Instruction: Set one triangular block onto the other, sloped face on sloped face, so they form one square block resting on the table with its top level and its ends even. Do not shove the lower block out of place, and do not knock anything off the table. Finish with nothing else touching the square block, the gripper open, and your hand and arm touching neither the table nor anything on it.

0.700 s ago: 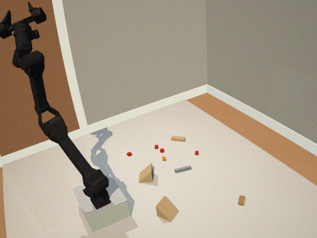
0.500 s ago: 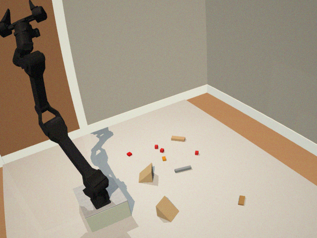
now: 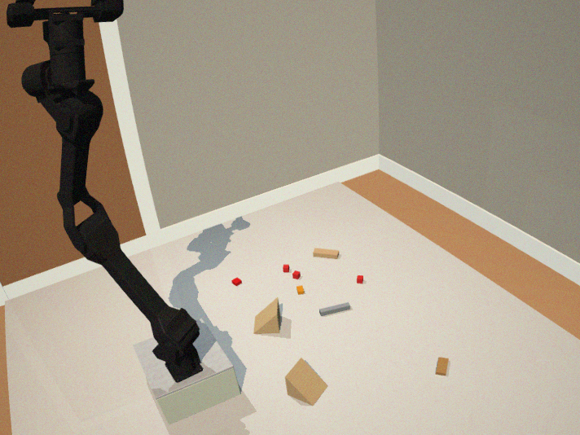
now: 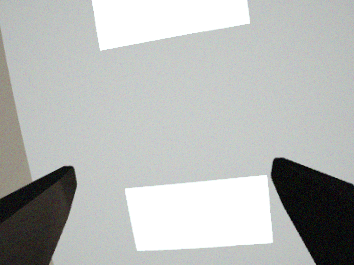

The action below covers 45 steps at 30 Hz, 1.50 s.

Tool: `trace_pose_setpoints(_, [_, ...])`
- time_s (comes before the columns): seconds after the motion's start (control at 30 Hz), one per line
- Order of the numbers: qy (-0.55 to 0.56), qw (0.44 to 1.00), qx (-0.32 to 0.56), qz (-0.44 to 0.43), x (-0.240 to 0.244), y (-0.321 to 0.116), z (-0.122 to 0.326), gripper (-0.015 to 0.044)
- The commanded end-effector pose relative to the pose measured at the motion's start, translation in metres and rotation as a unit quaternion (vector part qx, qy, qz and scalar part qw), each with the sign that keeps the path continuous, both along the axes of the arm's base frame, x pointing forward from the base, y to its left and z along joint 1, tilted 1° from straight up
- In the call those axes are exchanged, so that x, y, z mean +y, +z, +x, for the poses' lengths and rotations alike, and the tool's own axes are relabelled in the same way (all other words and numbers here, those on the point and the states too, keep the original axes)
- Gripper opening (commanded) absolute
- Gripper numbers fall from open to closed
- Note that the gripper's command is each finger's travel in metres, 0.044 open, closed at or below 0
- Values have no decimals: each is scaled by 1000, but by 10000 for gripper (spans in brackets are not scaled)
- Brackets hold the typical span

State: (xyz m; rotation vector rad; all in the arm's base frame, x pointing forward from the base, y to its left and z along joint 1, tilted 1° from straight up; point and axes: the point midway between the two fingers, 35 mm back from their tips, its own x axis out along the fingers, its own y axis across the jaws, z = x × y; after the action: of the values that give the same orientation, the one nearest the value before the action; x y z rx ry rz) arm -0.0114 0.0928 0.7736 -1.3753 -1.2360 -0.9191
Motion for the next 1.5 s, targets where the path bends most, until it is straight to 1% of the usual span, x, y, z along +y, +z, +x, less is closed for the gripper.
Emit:
trace_pose_setpoints(0.0, [79, 991, 49, 93, -65, -2, 35, 440])
trace_pose_setpoints(0.27, [208, 940, 132, 235, -146, -27, 109, 440])
trace_pose_setpoints(0.37, [222, 918, 152, 292, -174, -45, 138, 440])
trace_pose_setpoints(0.53, [283, 857, 208, 378, -206, -81, 196, 440])
trace_pose_setpoints(0.7, [333, 780, 262, 460, -223, -128, 254, 440])
trace_pose_setpoints(0.9, [371, 673, 325, 551, -224, -196, 317, 440])
trace_pose_setpoints(1.1, [383, 569, 380, 621, -206, -265, 368, 440])
trace_pose_setpoints(1.27, [377, 484, 421, 668, -184, -323, 398, 440])
trace_pose_setpoints(1.47, [347, 357, 462, 734, -151, -408, 424, 440])
